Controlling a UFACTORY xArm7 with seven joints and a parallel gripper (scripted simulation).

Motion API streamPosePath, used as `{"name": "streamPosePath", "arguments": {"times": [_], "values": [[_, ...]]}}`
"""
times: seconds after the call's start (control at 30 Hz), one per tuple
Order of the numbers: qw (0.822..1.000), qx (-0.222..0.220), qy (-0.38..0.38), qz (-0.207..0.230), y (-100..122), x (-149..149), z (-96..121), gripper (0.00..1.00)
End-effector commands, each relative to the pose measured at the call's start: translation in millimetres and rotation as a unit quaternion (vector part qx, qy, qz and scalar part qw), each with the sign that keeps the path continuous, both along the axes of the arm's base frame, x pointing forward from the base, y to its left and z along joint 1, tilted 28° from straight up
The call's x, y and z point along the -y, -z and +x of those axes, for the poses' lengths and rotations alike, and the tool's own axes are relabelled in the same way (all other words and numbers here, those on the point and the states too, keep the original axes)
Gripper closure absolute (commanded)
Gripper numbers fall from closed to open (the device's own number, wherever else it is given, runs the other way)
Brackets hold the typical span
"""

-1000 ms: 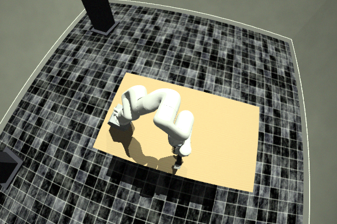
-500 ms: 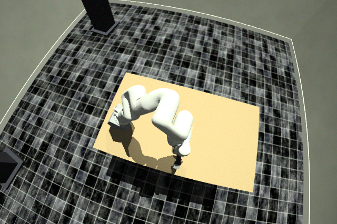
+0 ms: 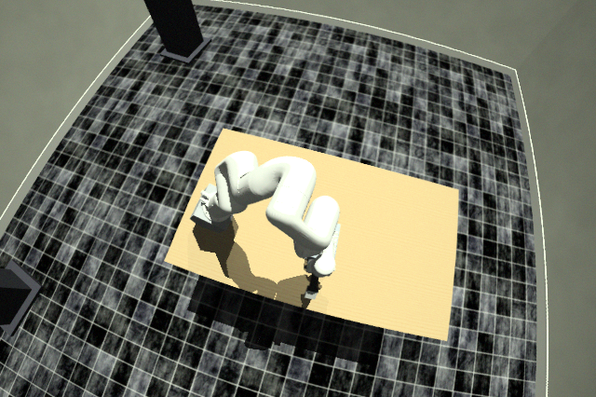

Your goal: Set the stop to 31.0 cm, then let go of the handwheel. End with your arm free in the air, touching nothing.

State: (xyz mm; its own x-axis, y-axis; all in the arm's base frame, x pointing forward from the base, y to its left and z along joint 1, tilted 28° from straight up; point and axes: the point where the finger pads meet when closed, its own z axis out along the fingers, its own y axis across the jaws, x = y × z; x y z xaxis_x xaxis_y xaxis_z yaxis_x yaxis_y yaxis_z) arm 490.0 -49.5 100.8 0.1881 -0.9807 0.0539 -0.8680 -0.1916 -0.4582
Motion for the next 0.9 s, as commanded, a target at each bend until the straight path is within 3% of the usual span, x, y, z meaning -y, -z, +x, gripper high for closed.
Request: {"name": "streamPosePath", "arguments": {"times": [0.0, 0.87], "values": [[1.000, 0.001, 0.001, 0.000, 0, 1, -1, 0.94], [1.000, 0.001, 0.001, 0.000, 4, 3, -11, 0.94]]}}
